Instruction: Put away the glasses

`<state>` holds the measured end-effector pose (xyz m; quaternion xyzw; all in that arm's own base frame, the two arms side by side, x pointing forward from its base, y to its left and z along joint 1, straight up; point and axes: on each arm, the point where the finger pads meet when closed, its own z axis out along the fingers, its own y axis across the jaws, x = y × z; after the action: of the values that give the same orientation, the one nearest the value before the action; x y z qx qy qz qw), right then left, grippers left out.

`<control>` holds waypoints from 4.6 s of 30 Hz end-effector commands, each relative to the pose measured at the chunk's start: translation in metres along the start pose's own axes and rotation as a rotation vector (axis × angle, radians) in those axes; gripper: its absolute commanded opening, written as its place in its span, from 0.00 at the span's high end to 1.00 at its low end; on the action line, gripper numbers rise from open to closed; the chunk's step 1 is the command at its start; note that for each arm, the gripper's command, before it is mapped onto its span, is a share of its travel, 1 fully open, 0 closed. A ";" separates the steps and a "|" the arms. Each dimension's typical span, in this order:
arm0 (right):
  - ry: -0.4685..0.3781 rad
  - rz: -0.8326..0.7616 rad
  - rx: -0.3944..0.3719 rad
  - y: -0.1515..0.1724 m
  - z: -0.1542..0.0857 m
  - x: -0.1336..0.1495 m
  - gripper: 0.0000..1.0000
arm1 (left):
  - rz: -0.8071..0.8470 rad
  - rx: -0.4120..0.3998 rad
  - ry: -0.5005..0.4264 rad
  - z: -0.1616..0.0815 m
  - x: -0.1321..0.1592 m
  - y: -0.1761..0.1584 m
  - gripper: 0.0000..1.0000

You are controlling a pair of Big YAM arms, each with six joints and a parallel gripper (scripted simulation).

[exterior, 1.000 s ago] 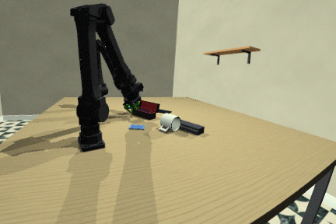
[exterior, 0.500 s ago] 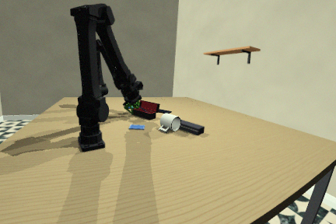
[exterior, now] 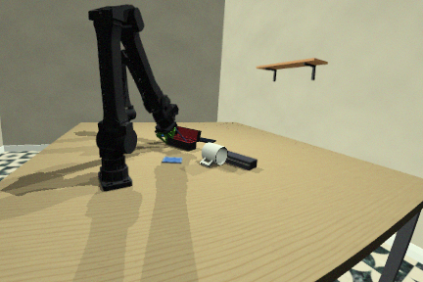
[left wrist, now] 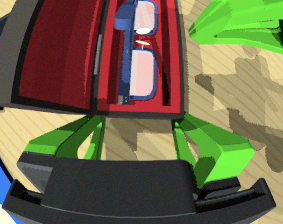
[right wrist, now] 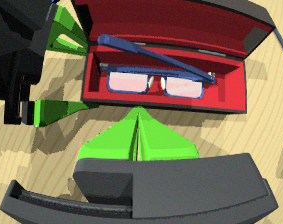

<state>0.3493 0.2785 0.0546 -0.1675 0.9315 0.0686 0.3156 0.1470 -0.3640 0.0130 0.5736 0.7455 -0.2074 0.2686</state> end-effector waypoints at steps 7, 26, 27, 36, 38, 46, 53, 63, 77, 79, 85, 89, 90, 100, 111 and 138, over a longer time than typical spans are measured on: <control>-0.076 -0.064 -0.059 0.016 -0.009 -0.002 1.00 | 0.007 -0.010 -0.108 -0.007 -0.050 0.005 0.43; -0.129 -0.066 -0.061 0.005 -0.002 -0.009 1.00 | 0.007 -0.010 -0.108 -0.007 -0.050 0.005 0.43; -0.138 -0.064 -0.063 0.004 -0.003 -0.011 1.00 | 0.007 -0.010 -0.108 -0.007 -0.050 0.005 0.43; -0.157 -0.073 -0.078 0.014 -0.003 -0.018 1.00 | 0.005 -0.006 -0.052 -0.001 -0.025 0.003 0.43; -0.144 -0.081 -0.069 0.004 0.005 -0.005 1.00 | 0.007 -0.010 -0.108 -0.007 -0.050 0.005 0.43; -0.168 -0.093 -0.080 0.005 0.007 -0.006 1.00 | 0.007 -0.010 -0.108 -0.007 -0.050 0.005 0.43; -0.189 -0.103 -0.090 0.007 0.008 -0.008 1.00 | 0.007 -0.010 -0.108 -0.007 -0.050 0.005 0.43; -0.238 -0.113 -0.111 0.014 0.003 -0.020 1.00 | 0.006 -0.008 -0.080 -0.004 -0.037 0.004 0.43; -0.266 -0.138 -0.125 0.011 0.010 -0.012 1.00 | 0.007 -0.010 -0.108 -0.007 -0.050 0.005 0.43; -0.274 -0.143 -0.130 0.013 0.009 -0.013 1.00 | 0.007 -0.010 -0.108 -0.007 -0.050 0.005 0.43; -0.288 -0.148 -0.135 0.012 0.010 -0.013 1.00 | 0.007 -0.010 -0.108 -0.007 -0.050 0.005 0.43; -0.303 -0.155 -0.142 0.014 0.010 -0.015 1.00 | 0.007 -0.010 -0.108 -0.007 -0.050 0.005 0.43; -0.307 -0.157 -0.143 0.014 0.010 -0.015 1.00 | 0.007 -0.010 -0.108 -0.007 -0.050 0.005 0.43; -0.346 -0.166 -0.158 0.018 0.010 -0.025 1.00 | 0.007 -0.010 -0.108 -0.007 -0.050 0.005 0.43; -0.369 -0.187 -0.174 0.018 0.012 -0.018 1.00 | 0.007 -0.010 -0.108 -0.007 -0.050 0.005 0.43; -0.413 -0.238 -0.247 0.027 0.009 -0.039 1.00 | 0.005 -0.006 -0.052 -0.001 -0.025 0.003 0.43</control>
<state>0.3546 0.3116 0.0596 -0.2951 0.8152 0.1788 0.4652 0.1470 -0.3640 0.0130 0.5736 0.7455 -0.2074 0.2686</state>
